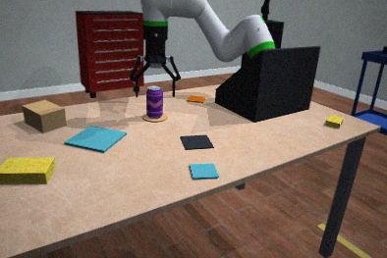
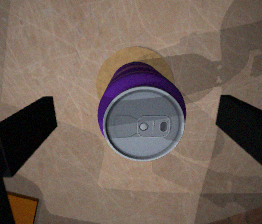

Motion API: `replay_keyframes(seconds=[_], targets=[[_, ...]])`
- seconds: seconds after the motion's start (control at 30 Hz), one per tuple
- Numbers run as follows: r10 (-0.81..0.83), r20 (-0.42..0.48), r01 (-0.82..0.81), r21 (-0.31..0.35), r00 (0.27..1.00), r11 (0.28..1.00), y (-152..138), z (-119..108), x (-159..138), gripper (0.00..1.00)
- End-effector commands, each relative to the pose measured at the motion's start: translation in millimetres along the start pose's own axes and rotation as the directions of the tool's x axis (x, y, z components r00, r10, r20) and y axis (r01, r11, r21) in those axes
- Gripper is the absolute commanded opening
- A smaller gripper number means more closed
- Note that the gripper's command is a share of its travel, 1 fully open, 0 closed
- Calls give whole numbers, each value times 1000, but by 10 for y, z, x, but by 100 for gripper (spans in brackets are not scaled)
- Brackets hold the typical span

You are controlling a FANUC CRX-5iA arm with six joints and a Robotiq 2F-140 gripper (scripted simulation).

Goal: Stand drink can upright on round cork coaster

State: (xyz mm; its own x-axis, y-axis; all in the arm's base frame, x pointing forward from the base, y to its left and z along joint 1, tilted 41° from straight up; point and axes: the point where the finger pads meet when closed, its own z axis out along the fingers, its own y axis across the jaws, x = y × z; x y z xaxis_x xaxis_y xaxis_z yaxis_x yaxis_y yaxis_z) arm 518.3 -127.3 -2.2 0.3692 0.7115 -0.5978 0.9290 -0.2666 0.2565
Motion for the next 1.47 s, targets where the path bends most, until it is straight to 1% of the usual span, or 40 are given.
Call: replay_keyframes(seconds=[0.0,0.53,0.57,0.6,0.7,0.73,0.77,1.43], targets=[[0,-1,0,-2,1000,1000,6,-9,4,100],[0,-1,0,-2,1000,1000,7,-20,4,100],[1,0,-1,-2,1000,1000,12,-85,3,100],[1,0,-1,-3,1000,1000,17,-219,3,100],[1,0,-1,-3,1000,1000,17,-797,3,100],[1,0,-1,-3,1000,1000,12,-929,3,100],[1,0,-1,-3,1000,1000,8,-993,3,100],[1,0,-1,-2,1000,1000,8,-1004,3,100]])
